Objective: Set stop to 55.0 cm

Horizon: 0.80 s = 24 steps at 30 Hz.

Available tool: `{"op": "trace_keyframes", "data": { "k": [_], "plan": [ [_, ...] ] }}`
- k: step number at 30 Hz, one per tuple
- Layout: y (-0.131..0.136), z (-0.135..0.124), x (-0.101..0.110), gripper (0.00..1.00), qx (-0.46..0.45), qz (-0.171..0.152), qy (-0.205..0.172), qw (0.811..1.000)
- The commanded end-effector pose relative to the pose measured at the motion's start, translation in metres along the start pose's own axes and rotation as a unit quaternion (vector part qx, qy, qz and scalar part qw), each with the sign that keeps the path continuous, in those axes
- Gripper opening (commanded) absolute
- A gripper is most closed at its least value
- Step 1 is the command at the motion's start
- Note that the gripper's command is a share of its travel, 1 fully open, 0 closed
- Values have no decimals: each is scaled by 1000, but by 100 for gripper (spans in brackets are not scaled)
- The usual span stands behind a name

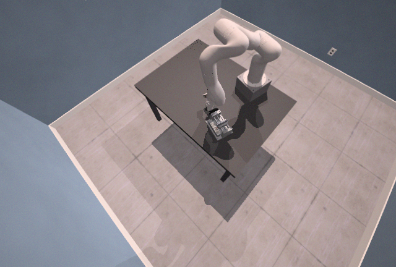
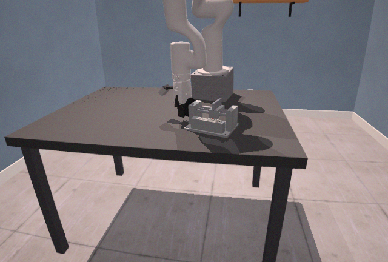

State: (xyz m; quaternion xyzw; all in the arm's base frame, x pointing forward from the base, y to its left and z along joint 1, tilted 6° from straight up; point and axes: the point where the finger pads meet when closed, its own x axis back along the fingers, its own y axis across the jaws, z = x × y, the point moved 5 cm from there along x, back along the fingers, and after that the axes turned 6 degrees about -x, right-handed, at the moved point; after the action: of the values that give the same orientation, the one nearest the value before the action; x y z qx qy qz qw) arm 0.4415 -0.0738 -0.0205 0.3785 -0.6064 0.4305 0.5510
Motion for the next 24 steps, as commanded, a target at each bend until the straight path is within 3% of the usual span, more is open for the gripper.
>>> {"op": "trace_keyframes", "data": {
  "k": [1, 24],
  "plan": [
    [5, 0, 0, 6, 0, 2, 0, 1000],
    [11, 1, 2, 6, 0, 2, 0, 1000]
  ]
}}
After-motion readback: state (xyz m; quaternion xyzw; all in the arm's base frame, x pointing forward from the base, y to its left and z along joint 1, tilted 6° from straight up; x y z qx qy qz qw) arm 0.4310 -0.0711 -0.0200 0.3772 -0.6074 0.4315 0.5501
